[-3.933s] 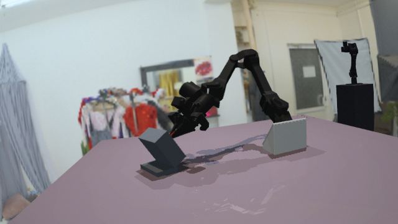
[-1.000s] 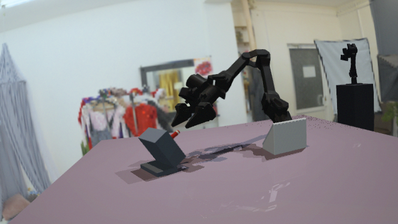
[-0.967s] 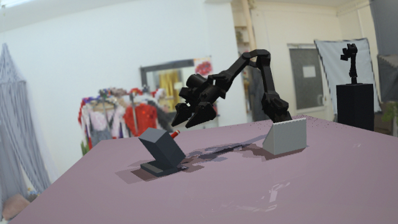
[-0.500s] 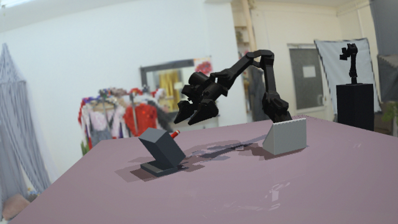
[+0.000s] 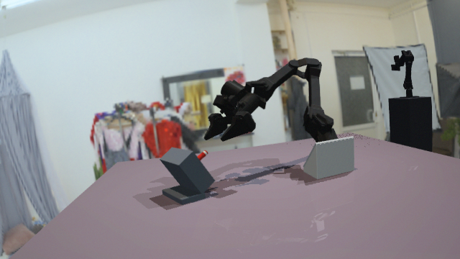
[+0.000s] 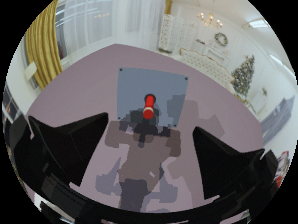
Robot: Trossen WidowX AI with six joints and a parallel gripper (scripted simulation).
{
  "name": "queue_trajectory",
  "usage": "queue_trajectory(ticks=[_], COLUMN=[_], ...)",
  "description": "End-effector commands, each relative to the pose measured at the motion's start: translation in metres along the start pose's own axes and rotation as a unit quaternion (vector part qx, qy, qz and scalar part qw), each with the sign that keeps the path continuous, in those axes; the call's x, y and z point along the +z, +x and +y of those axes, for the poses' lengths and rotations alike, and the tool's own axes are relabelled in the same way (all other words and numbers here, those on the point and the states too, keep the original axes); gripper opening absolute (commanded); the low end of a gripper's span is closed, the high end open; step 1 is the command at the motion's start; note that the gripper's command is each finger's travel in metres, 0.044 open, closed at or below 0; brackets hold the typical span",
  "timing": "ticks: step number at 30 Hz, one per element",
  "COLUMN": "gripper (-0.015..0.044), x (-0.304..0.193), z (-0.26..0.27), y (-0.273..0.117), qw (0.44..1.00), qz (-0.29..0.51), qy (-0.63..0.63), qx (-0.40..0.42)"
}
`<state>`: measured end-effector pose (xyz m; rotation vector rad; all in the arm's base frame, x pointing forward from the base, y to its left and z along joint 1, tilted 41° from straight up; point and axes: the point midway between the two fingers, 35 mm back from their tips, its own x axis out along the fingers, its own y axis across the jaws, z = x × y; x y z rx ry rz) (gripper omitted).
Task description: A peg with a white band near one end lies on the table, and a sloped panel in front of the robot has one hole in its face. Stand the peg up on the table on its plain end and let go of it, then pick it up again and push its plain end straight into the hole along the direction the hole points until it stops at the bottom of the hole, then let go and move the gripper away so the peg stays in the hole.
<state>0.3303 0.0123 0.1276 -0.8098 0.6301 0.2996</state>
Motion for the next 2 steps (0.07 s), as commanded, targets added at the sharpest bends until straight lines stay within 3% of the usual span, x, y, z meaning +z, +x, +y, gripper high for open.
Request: queue_trajectory(ticks=[1, 2], gripper=[0.044, 0.044], x=[0.0003, 0.0003], z=[-0.0003, -0.0003], y=[-0.0055, -0.0065], qw=[1.0, 1.0], qz=[-0.001, -0.001], qy=[0.0, 0.0], qx=[-0.001, -0.001])
